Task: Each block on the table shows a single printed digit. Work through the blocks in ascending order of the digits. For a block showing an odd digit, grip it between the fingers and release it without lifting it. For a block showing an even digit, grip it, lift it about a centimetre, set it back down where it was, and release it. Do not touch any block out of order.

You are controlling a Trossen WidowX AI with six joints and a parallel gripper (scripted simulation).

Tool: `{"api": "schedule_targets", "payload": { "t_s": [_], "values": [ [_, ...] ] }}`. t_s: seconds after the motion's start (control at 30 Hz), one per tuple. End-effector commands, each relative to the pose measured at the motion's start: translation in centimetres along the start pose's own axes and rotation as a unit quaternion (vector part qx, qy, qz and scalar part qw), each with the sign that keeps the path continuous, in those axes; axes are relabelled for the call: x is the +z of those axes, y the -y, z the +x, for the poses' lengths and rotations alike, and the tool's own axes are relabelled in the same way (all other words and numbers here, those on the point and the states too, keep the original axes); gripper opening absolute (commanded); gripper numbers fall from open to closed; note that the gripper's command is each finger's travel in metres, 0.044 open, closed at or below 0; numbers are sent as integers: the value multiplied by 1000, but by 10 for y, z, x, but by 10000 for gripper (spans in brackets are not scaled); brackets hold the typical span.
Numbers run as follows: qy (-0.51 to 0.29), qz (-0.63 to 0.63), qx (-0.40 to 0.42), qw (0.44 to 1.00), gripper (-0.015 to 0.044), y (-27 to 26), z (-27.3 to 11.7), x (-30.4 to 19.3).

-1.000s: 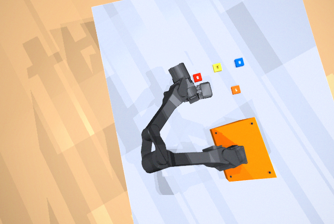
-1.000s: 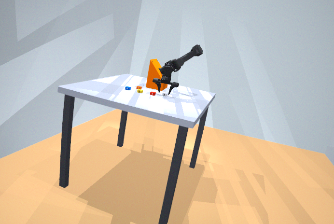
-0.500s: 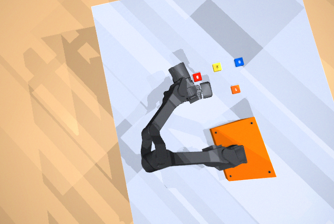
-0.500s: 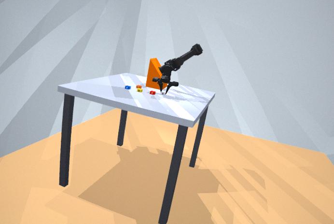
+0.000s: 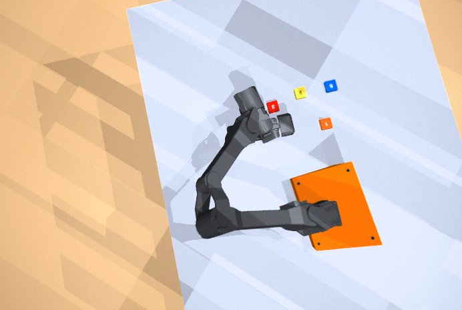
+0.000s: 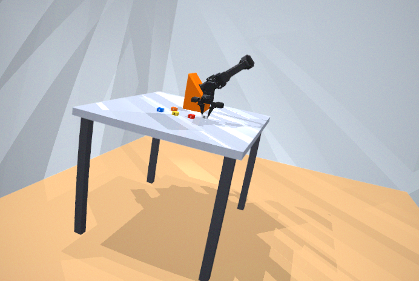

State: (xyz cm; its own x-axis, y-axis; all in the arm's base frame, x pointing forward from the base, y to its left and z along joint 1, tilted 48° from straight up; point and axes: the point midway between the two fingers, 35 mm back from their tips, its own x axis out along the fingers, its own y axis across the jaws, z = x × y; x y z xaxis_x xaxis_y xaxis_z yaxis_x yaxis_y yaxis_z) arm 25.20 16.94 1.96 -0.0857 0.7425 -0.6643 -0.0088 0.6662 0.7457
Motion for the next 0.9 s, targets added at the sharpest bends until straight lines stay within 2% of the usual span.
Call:
{"api": "schedule_targets", "payload": {
  "t_s": [0.0,0.87],
  "values": [
    [0,-3,1,1000,120,-1,-5,1],
    [0,-3,1,1000,120,-1,-7,1]
  ]
}}
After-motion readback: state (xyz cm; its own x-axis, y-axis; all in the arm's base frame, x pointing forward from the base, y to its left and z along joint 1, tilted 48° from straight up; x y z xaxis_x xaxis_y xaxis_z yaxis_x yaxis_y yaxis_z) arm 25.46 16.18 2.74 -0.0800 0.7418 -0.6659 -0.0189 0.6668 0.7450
